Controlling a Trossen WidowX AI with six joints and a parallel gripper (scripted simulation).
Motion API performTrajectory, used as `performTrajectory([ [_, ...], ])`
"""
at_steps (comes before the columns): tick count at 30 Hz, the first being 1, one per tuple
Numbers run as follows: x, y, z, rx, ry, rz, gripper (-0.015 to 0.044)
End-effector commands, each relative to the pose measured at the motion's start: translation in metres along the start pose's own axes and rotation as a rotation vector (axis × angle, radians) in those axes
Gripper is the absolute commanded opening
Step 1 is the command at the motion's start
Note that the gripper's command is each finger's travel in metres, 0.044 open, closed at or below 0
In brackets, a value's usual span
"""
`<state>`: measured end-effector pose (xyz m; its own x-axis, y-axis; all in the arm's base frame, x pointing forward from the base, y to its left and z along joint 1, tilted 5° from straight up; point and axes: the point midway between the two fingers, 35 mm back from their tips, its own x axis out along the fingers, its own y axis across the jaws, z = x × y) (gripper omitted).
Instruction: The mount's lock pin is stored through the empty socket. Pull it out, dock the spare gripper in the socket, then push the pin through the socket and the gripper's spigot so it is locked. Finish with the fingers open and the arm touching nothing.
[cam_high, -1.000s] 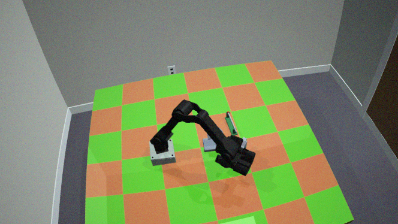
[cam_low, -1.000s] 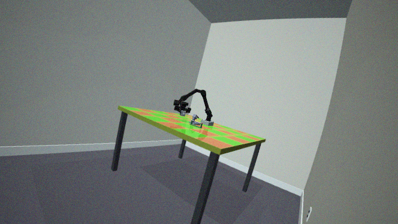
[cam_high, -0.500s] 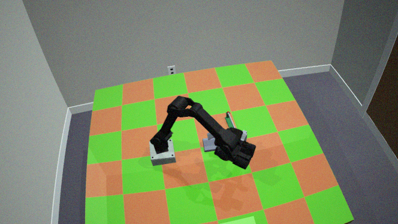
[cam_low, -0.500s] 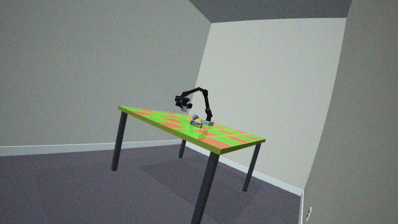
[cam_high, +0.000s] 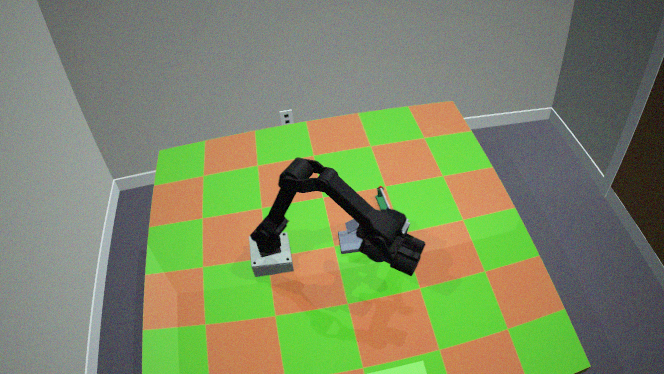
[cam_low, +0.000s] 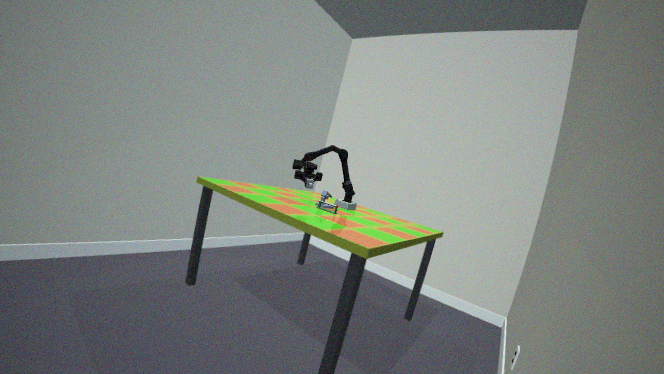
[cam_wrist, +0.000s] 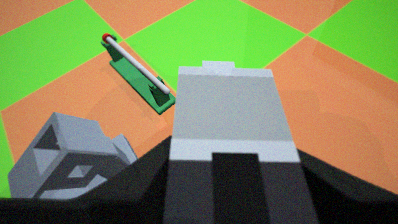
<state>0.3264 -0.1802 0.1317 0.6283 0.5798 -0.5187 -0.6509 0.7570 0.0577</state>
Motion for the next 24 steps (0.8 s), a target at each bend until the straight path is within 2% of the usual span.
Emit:
performTrajectory([
  [1,0.002,0.01,0.011,0.042,0.037,0.014,0.0],
  [24,0.022,0.076,0.034,0.408,0.422,0.023,0.0],
])
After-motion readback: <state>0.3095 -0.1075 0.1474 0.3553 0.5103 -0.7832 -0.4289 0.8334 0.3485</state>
